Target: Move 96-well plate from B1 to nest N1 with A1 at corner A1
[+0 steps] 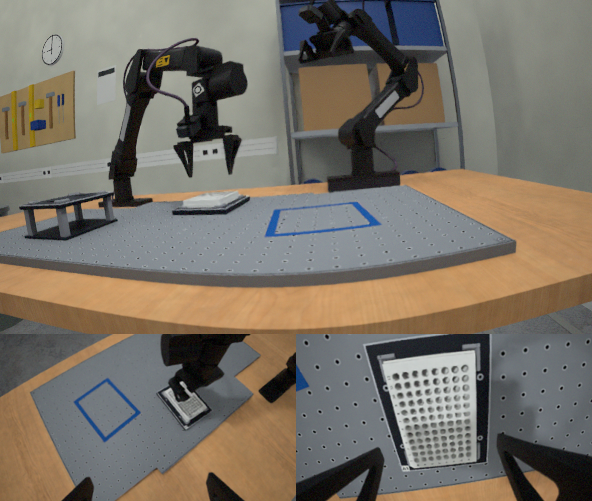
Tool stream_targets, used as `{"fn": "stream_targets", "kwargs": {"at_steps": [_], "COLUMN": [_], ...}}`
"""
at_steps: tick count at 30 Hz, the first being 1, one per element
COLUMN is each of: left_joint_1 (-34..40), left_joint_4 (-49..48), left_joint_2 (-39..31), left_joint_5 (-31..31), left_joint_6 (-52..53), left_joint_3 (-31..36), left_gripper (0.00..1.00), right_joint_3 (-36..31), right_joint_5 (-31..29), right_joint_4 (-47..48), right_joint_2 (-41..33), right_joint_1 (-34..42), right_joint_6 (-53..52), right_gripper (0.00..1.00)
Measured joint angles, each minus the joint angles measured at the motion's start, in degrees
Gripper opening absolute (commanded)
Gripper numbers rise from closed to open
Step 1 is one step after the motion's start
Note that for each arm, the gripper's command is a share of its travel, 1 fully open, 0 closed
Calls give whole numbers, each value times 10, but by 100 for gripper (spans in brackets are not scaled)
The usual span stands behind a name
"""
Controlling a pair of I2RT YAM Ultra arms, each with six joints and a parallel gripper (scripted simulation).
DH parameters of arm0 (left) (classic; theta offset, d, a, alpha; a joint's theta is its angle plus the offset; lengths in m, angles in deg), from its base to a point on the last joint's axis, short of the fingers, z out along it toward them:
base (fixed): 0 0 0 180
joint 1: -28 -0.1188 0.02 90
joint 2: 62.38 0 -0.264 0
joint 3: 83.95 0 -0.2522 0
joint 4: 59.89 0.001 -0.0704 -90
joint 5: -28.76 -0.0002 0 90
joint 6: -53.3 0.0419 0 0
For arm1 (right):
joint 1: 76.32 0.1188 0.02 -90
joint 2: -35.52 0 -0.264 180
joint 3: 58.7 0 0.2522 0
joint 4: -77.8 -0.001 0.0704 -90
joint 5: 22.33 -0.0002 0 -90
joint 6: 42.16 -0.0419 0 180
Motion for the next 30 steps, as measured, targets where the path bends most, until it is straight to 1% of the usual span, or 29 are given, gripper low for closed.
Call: {"fn": "stream_targets", "kwargs": {"at_steps": [23, 28, 30], "left_joint_1": [0, 0, 12], "left_joint_4": [2, 15, 24], "left_joint_2": [0, -18, -41], "left_joint_5": [-1, -16, -23], "left_joint_6": [3, 19, 28], "left_joint_3": [0, 0, 0], "left_gripper": [100, 100, 100], "right_joint_3": [0, 0, 0], "right_joint_5": [0, 0, 0], "right_joint_4": [0, 0, 0], "right_joint_2": [0, 0, 0], "right_joint_1": [0, 0, 0], "right_joint_6": [0, 0, 0], "right_gripper": [100, 100, 100]}}
